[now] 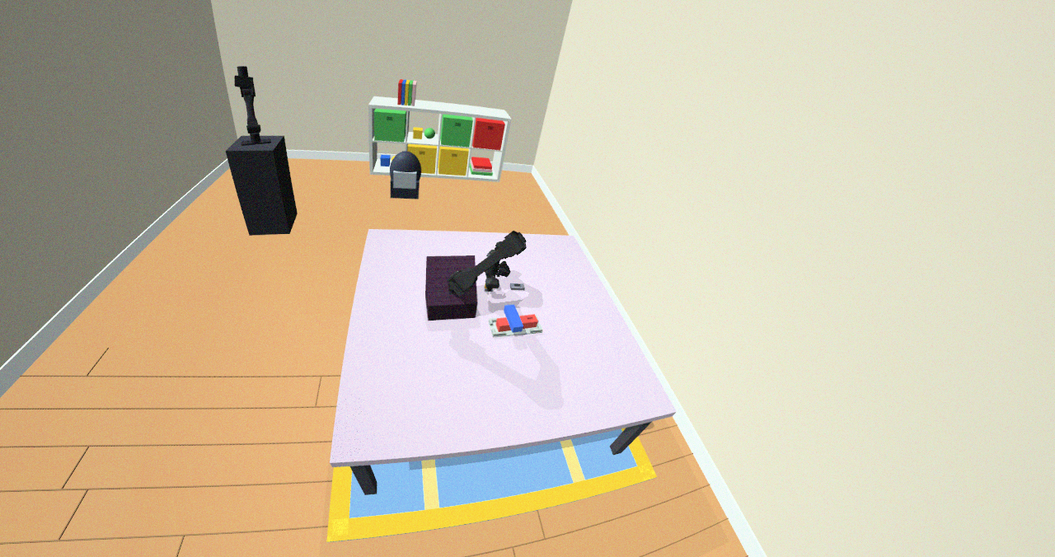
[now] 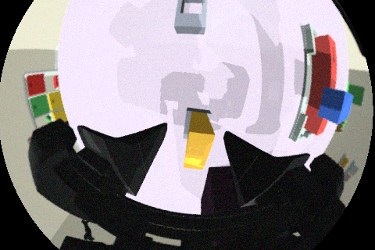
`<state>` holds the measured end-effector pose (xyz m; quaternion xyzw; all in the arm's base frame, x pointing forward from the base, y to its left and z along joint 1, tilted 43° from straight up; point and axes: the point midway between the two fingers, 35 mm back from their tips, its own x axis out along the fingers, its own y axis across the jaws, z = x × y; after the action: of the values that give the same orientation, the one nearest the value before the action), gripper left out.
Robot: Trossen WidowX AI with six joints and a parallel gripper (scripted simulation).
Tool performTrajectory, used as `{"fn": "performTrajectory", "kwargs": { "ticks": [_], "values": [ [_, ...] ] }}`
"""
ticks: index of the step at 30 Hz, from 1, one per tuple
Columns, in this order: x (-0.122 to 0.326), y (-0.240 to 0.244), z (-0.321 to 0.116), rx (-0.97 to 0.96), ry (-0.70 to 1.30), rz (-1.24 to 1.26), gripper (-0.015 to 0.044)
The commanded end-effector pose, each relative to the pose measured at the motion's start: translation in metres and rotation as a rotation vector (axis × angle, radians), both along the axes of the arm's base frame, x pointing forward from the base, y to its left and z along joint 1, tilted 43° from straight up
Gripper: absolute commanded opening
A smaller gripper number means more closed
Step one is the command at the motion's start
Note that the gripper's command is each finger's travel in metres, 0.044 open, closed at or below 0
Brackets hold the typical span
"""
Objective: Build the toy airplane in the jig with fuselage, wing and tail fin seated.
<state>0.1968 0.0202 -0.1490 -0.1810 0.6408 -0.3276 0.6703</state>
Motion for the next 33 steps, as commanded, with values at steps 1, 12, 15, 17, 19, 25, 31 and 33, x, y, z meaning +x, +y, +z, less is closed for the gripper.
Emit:
{"fn": "performTrajectory", "kwargs": {
  "ticks": [1,12,15,17,19,25,31,33],
  "values": [
    [0.000,-0.001,0.000,-0.002,0.001,0.004,0.0256],
    [0.000,-0.001,0.000,-0.002,0.001,0.004,0.0046],
    [0.000,-0.001,0.000,-0.002,0.001,0.004,0.0026],
    [0.000,0.000,0.000,-0.002,0.001,0.004,0.0000],
    [0.000,0.001,0.002,-0.003,0.004,0.003,0.0000],
    [0.001,0.009,0.011,-0.006,0.015,-0.001,0.0000],
    [0.005,0.021,0.021,-0.003,0.014,0.000,0.0000],
    [0.006,0.026,0.025,-0.002,0.014,0.000,0.0000]
  ]
}}
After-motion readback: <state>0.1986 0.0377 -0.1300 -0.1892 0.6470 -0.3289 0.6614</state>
